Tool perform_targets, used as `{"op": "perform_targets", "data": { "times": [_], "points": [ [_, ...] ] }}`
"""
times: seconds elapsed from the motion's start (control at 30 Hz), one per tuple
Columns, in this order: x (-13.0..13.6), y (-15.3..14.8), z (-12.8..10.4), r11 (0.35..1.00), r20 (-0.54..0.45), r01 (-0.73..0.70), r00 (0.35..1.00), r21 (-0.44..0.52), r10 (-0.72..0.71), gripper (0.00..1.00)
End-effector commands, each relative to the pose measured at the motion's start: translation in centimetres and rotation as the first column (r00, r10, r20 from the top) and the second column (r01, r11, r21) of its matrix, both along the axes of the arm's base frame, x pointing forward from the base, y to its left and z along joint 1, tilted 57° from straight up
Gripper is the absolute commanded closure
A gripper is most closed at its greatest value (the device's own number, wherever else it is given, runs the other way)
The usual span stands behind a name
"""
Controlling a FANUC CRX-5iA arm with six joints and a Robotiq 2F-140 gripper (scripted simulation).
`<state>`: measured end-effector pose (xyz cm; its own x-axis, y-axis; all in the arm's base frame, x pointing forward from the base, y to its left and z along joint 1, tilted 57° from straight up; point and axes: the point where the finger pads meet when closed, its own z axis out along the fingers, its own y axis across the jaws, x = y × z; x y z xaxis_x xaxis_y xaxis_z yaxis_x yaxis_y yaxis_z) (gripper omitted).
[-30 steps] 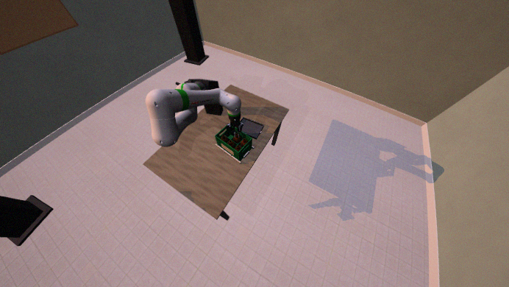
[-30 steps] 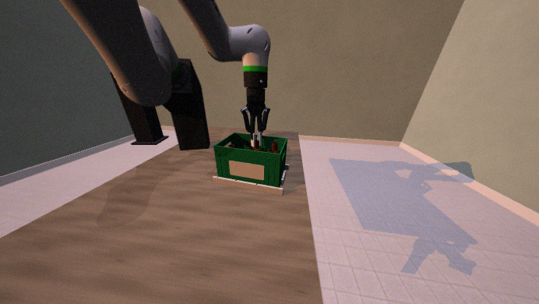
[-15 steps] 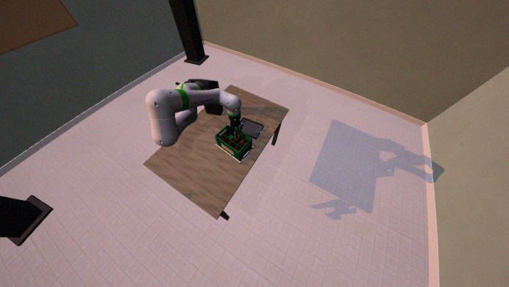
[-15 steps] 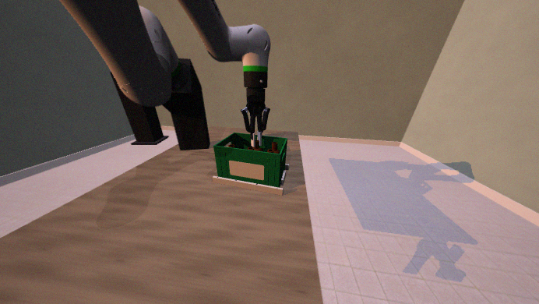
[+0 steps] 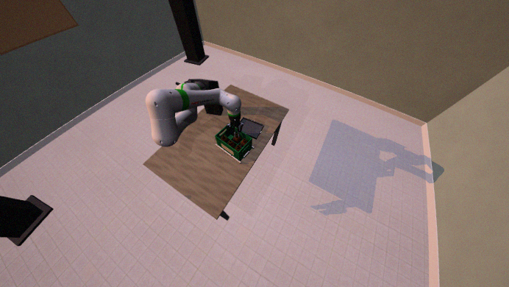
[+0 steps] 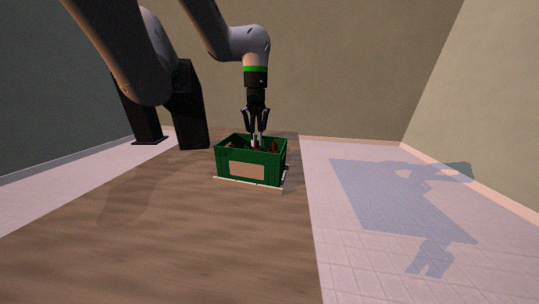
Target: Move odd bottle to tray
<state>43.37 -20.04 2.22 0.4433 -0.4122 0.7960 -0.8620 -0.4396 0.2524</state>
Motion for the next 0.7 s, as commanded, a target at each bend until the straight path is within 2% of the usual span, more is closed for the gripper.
{"op": "perform_targets", "data": {
  "times": [0.0,0.57,0.6,0.67],
  "points": [
    [0.03,0.04,0.01,1.0,0.0,-0.001,1.0,0.0,0.001,0.9],
    [0.03,0.04,0.01,1.0,0.0,-0.001,1.0,0.0,0.001,0.9],
    [0.03,0.04,0.01,1.0,0.0,-0.001,1.0,0.0,0.001,0.56],
    [0.03,0.04,0.01,1.0,0.0,-0.001,1.0,0.0,0.001,0.56]
  ]
}}
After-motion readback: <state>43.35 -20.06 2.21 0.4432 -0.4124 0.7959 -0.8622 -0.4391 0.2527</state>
